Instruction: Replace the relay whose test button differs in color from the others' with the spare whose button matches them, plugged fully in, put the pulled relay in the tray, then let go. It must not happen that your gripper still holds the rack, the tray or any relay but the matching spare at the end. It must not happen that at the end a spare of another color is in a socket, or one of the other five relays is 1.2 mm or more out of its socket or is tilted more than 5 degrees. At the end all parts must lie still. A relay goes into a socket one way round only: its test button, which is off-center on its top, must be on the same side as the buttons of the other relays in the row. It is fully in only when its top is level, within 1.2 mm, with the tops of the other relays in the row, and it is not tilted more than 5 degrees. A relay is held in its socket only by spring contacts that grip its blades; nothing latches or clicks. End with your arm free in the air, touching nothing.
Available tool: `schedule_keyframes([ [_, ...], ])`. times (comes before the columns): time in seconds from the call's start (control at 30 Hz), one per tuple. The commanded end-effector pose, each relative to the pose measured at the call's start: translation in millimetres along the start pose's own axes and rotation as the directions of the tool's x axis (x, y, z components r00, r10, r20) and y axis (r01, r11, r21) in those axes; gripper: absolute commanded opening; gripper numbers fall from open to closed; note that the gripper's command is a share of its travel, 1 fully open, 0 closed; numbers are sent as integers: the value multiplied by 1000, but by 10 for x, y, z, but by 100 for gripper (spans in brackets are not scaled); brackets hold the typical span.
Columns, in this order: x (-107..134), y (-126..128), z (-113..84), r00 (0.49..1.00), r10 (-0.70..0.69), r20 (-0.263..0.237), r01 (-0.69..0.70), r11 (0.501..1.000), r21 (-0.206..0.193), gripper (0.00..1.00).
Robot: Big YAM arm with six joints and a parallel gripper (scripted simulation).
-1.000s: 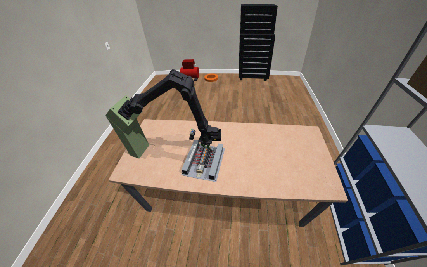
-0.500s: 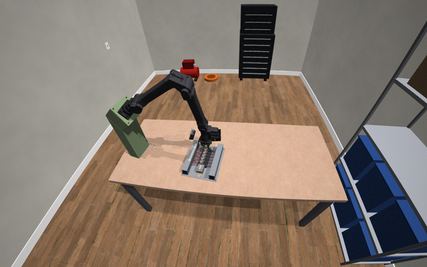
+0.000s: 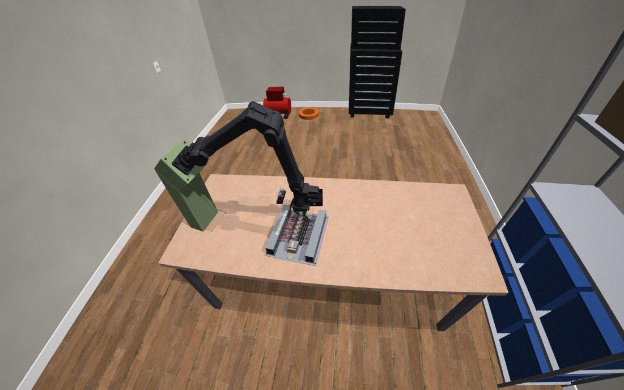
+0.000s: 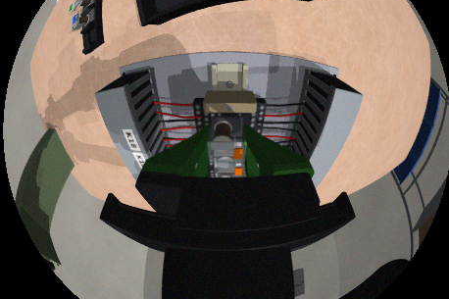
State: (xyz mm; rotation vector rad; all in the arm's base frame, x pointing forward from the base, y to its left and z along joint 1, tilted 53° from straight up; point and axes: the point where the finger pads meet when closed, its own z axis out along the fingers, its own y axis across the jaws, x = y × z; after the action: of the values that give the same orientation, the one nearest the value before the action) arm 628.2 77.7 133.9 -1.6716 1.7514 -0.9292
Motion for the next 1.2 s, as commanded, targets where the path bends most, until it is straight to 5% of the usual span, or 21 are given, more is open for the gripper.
schedule_keyframes([
  [0.0, -113, -195, -180, 1000, 4, 20, -5, 999, 45, 0],
  [1.17, -91, -269, -187, 1000, 5, 18, -6, 999, 49, 0],
])
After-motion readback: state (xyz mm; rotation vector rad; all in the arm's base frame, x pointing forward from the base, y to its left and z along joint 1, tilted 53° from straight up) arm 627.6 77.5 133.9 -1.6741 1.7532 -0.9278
